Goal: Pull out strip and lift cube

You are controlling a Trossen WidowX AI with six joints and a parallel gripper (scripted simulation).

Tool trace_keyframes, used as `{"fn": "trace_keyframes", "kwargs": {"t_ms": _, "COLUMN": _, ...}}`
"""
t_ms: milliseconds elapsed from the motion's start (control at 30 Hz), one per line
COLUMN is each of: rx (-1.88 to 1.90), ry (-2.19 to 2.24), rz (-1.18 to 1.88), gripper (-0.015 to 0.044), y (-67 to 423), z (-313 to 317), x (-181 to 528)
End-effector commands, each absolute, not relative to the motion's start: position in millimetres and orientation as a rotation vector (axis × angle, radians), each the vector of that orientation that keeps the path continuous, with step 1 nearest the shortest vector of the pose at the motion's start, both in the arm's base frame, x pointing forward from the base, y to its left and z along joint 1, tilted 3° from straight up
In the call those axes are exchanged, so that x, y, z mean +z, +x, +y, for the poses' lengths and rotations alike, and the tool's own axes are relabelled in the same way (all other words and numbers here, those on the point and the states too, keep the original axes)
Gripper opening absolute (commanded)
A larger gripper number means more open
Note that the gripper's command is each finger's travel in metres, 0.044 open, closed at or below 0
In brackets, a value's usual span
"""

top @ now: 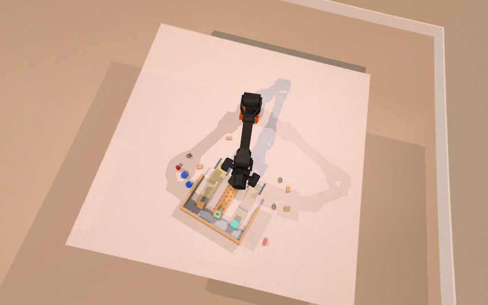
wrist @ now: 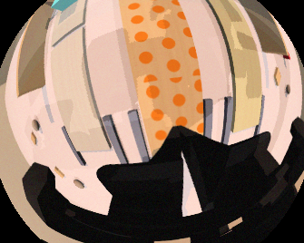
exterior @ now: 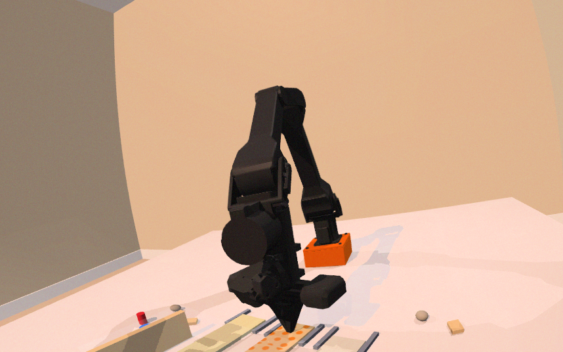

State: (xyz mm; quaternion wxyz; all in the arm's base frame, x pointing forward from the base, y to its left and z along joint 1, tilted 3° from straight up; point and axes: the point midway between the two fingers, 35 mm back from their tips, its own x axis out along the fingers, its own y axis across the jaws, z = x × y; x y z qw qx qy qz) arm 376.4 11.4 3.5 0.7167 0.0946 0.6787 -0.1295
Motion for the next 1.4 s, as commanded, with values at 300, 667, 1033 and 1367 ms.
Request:
{"fn": "trace_keyframes", "kwargs": {"t_ms": 300, "rx": -0.281, "ry": 0.211, "rz": 1.5, "gripper": 0.0, "y": 377.6, "z": 11.9, "x": 1.5}}
{"fn": "trace_keyframes", "kwargs": {"t_ms": 667, "rx": -0.281, "ry": 0.211, "rz": 1.501, "gripper": 0.0, "y": 363.5, "z": 16.1, "x": 0.2}}
{"fn": "trace_keyframes", "kwargs": {"t_ms": 1033, "rx": -0.281, "ry": 0.211, "rz": 1.502, "gripper": 0.0, "y": 347.6, "z": 21.1, "x": -1.6}}
{"fn": "trace_keyframes", "kwargs": {"t_ms": 1367, "rx": -0.281, "ry": 0.212, "rz": 1.504, "gripper": 0.0, "y": 332.3, "z": 26.2, "x": -3.4}}
